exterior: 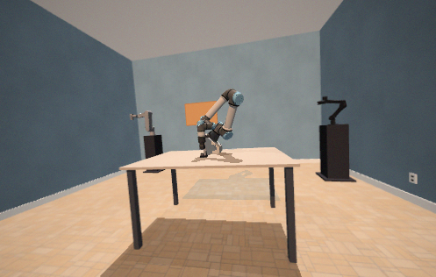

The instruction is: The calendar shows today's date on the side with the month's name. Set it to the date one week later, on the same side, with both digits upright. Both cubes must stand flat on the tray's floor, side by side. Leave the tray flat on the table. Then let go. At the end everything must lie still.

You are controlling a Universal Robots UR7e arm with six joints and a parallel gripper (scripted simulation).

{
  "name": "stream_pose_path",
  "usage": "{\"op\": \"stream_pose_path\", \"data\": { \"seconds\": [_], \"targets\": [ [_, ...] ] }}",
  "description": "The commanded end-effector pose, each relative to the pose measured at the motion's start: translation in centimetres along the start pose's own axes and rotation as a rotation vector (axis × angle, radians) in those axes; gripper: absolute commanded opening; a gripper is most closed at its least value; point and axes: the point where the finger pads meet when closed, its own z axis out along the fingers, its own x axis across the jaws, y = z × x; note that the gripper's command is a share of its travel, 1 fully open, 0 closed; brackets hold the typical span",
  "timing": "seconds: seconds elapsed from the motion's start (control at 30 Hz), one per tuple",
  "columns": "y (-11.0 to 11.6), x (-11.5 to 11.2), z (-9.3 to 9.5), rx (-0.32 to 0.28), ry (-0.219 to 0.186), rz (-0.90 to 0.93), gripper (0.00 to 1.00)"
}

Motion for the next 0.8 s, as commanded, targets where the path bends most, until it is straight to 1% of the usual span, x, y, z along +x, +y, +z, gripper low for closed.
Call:
{"op": "stream_pose_path", "data": {
  "seconds": [0.0,0.63,0.67,0.77],
  "targets": [
    [0.03,0.03,-0.03,-0.001,0.001,0.0,0.57],
    [0.03,0.03,-0.03,-0.001,0.001,0.0,0.57],
    [0.03,0.03,-0.03,-0.001,0.001,0.0,0.63],
    [0.03,0.03,-0.03,-0.001,0.001,0.0,0.63]
  ]
}}
